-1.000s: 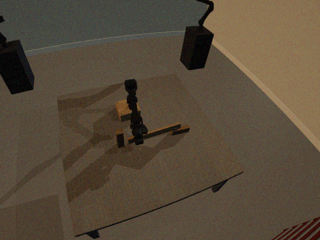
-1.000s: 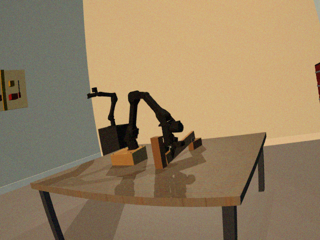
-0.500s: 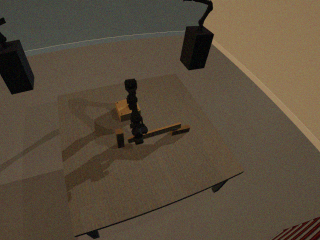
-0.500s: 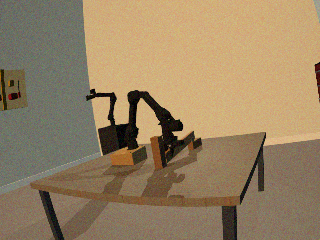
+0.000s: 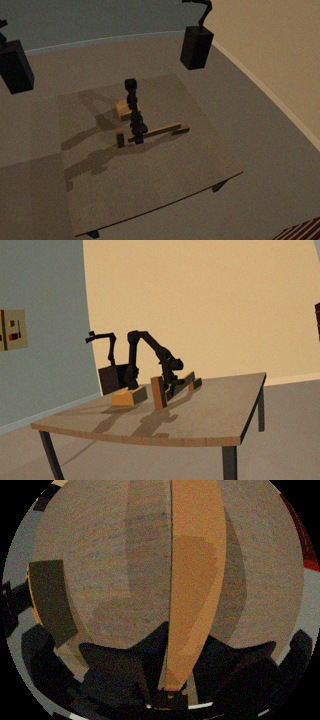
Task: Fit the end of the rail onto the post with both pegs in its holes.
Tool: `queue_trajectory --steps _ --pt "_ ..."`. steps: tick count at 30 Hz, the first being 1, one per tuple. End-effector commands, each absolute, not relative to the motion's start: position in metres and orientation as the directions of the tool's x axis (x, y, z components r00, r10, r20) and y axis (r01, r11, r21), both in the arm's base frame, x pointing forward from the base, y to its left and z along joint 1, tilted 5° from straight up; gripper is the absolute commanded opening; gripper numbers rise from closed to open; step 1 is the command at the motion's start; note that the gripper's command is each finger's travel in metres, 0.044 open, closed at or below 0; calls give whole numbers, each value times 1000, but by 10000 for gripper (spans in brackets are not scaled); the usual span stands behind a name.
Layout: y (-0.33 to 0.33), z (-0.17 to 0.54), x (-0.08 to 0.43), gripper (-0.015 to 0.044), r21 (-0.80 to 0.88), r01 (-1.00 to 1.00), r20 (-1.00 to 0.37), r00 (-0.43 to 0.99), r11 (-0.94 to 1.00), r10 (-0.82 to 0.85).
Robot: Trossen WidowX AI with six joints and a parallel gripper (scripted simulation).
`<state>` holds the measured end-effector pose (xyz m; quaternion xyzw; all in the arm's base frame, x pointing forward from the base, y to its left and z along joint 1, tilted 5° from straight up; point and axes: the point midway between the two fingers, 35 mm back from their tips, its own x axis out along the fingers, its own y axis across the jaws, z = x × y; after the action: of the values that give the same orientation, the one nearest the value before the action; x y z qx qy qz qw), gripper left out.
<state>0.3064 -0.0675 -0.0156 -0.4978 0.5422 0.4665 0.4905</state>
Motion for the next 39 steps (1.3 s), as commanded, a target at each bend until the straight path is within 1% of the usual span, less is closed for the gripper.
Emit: queue_trajectory --steps 1,39 --pt "-66 -10 310 0 6 -997 -997 -11 71 -75" --pt "-65 9 311 0 5 -997 -997 -11 71 -75"
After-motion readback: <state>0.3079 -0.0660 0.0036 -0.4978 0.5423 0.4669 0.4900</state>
